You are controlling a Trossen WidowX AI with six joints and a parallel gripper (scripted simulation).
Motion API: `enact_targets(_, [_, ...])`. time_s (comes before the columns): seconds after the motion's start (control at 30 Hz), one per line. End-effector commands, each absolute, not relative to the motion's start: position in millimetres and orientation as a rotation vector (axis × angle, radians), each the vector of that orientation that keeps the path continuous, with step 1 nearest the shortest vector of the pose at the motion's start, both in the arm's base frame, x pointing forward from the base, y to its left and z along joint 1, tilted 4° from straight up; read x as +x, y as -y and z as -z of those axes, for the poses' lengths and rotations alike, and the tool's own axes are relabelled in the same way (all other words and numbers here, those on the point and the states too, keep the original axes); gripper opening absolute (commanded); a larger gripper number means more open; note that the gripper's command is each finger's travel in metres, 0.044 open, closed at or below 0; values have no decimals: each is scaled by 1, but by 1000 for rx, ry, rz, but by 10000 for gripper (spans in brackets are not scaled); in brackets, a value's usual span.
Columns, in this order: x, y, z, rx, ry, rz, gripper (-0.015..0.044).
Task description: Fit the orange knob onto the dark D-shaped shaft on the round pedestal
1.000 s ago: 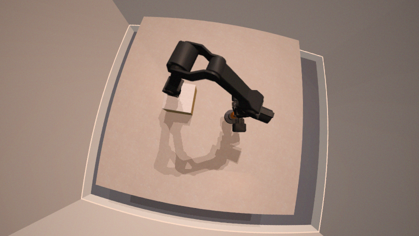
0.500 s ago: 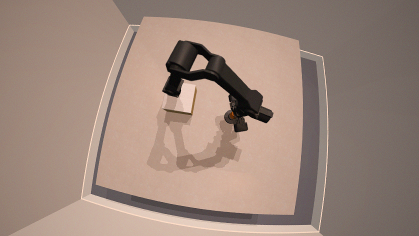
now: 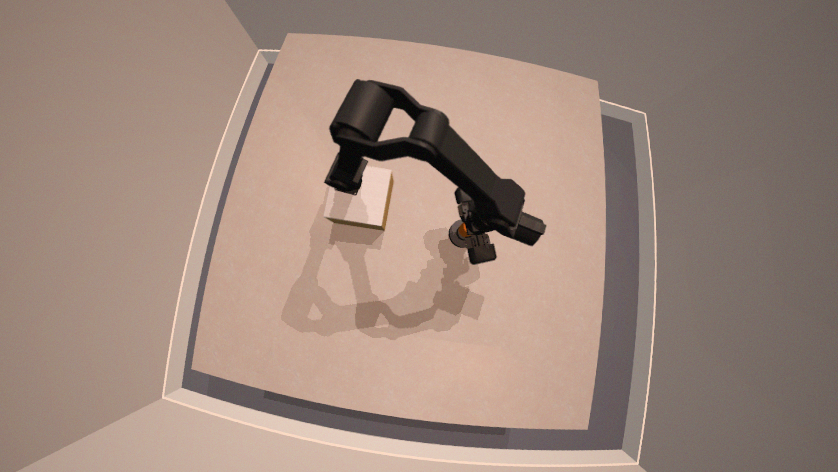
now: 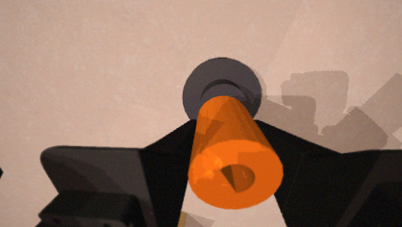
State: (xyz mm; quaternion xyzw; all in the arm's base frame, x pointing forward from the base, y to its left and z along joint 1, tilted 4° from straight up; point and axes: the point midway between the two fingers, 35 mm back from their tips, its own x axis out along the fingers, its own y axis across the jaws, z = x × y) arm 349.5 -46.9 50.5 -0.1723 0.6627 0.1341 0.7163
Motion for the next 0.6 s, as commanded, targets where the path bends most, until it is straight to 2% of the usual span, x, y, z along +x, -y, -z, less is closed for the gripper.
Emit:
enact_targets(0.0, [352,47,-55,-390,-1456,-297,0])
enact_targets(0.57, [357,48,-51,-391,-1455,-297,0])
